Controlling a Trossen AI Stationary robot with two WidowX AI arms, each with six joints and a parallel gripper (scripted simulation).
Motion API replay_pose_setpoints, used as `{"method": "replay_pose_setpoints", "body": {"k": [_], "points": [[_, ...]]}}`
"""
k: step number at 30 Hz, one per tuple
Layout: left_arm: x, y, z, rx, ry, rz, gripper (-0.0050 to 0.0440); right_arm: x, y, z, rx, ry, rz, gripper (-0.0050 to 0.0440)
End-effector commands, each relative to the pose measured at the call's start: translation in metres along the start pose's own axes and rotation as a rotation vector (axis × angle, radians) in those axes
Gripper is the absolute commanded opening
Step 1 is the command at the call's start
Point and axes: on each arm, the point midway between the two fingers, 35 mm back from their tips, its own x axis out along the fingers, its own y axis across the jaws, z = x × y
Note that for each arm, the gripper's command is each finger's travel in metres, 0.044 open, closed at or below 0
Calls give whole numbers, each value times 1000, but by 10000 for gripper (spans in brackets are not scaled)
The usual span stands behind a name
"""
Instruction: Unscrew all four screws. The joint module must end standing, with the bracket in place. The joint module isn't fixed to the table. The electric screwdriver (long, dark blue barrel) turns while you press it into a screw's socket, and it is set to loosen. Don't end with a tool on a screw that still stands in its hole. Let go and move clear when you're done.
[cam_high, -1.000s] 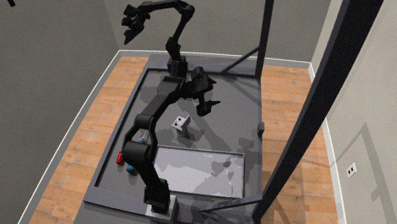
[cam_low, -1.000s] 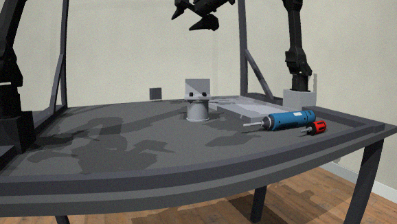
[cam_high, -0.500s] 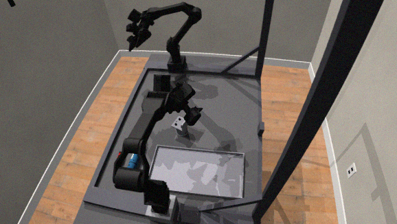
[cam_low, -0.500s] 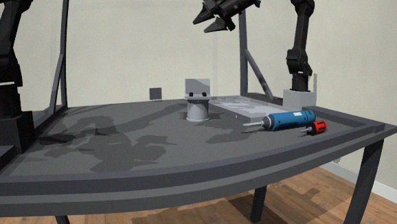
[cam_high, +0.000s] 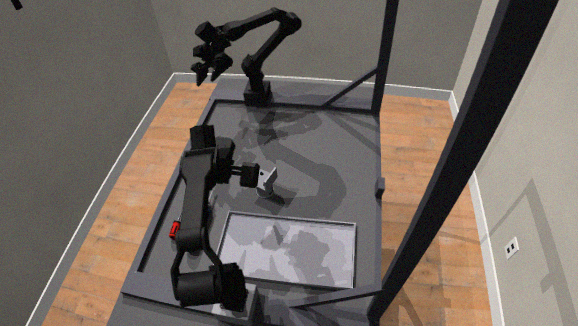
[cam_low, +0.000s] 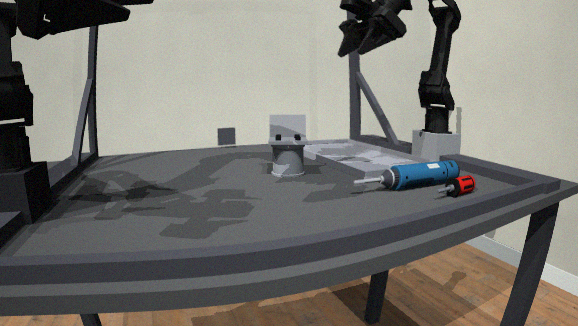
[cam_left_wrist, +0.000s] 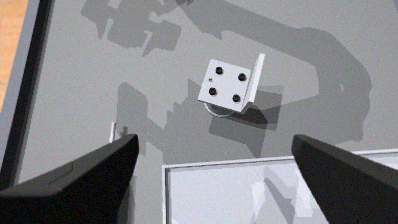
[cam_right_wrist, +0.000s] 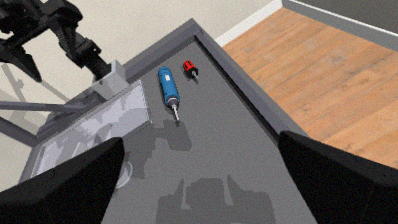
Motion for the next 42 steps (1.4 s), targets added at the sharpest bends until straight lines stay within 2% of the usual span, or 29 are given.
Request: {"method": "replay_pose_setpoints", "body": {"k": [1, 9, 15, 17, 24, 26, 31, 32, 34, 37, 42], "points": [[-9, 19, 1, -87, 27, 60, 400, 5, 7, 0, -31, -20, -7, 400], [-15, 83, -33, -431, 207, 270, 400, 37, 34, -25, -127, 12, 41, 400], [-17, 110, -47, -567, 278, 354, 400, 65, 60, -47, -217, 37, 83, 400], [-17, 110, -47, -567, 278, 354, 400, 65, 60, -47, -217, 37, 83, 400], [-19, 114, -48, -592, 286, 370, 400, 97, 91, -72, -332, 63, 137, 400], [-19, 114, -48, -590, 283, 368, 400, 106, 105, -69, -369, 48, 160, 400], [-18, 114, -49, -591, 287, 368, 400, 132, 130, -87, -448, 65, 198, 400], [-18, 112, -51, -587, 291, 364, 376, 137, 134, -93, -465, 72, 205, 400], [-18, 112, -51, -587, 291, 364, 376, 137, 134, -93, -465, 72, 205, 400], [-13, 112, -57, -615, 306, 371, 305, 152, 149, -104, -511, 83, 227, 400], [-5, 112, -64, -763, 300, 419, 305, 171, 167, -119, -573, 97, 257, 400]]}}
